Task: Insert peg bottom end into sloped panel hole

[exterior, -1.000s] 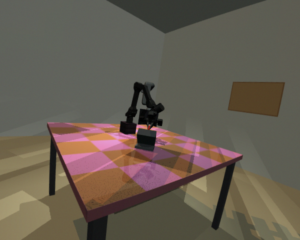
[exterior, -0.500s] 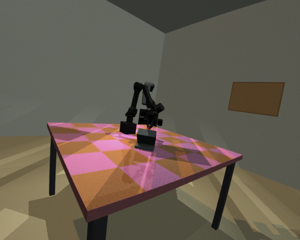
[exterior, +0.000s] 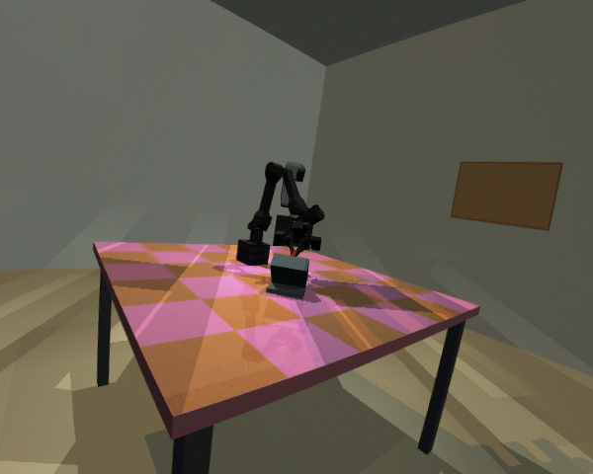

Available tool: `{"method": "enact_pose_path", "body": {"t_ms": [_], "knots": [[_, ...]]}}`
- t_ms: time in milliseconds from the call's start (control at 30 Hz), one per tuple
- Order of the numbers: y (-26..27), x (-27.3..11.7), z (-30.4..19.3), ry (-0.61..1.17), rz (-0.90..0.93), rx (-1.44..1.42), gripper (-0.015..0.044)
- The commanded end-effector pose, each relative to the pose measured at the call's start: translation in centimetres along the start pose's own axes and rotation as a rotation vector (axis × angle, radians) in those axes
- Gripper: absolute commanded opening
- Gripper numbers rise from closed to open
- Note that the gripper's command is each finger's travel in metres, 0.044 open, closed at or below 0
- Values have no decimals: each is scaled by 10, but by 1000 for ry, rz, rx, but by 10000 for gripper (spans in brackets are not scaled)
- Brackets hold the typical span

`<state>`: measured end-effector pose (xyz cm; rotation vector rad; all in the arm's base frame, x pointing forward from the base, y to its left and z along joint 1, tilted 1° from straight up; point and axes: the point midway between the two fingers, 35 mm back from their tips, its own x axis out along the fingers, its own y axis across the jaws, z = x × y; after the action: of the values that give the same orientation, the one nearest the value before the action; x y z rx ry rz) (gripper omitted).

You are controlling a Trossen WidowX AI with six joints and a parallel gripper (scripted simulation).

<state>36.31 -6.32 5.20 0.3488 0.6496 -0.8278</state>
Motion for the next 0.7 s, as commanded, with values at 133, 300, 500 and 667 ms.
{"method": "enact_pose_path", "body": {"t_ms": [133,300,500,667], "knots": [[2,5,0,1,5,-2,0],[2,8,1,1,5,-2,0],[2,13,1,1,5,-2,0],[2,16,1,0,5,-2,0]]}}
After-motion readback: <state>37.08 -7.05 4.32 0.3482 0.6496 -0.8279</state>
